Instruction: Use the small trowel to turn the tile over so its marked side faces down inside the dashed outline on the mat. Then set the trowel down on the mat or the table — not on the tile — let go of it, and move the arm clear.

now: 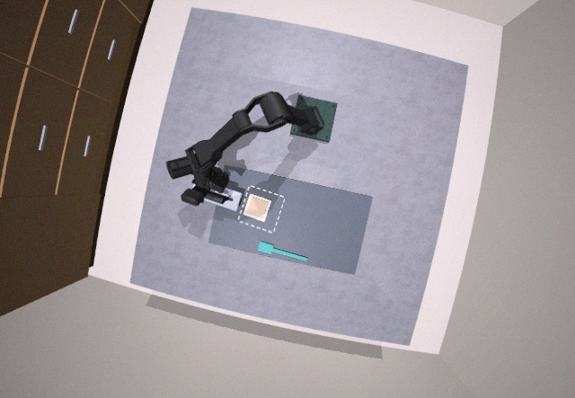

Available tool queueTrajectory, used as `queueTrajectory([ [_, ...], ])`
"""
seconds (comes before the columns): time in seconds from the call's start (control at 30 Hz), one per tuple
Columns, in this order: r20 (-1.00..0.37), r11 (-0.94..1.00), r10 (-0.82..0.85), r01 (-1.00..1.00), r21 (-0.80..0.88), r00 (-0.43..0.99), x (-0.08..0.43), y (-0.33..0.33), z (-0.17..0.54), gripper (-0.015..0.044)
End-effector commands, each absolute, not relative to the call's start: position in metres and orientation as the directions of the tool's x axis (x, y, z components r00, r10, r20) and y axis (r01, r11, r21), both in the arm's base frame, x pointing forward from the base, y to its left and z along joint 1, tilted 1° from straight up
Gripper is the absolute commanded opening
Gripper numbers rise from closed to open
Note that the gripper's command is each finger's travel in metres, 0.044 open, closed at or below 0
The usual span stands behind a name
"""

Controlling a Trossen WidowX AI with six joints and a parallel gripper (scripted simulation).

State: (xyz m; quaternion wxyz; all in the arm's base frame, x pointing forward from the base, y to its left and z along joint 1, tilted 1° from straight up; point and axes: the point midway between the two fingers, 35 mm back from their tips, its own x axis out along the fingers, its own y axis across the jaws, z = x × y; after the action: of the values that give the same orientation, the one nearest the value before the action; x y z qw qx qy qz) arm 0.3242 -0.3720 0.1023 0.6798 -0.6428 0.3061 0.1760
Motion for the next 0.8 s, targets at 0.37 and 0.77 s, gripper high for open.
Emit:
queueTrajectory([
  [0.37, -0.650, -0.068, 0.038, -0.647, -0.760, 0.759, 0.398, -0.265, 0.110, 0.0000],
  [0.77, -0.657, -0.176, 0.228, -0.634, -0.754, 0.719, 0.436, -0.163, 0.107, 0.0000],
])
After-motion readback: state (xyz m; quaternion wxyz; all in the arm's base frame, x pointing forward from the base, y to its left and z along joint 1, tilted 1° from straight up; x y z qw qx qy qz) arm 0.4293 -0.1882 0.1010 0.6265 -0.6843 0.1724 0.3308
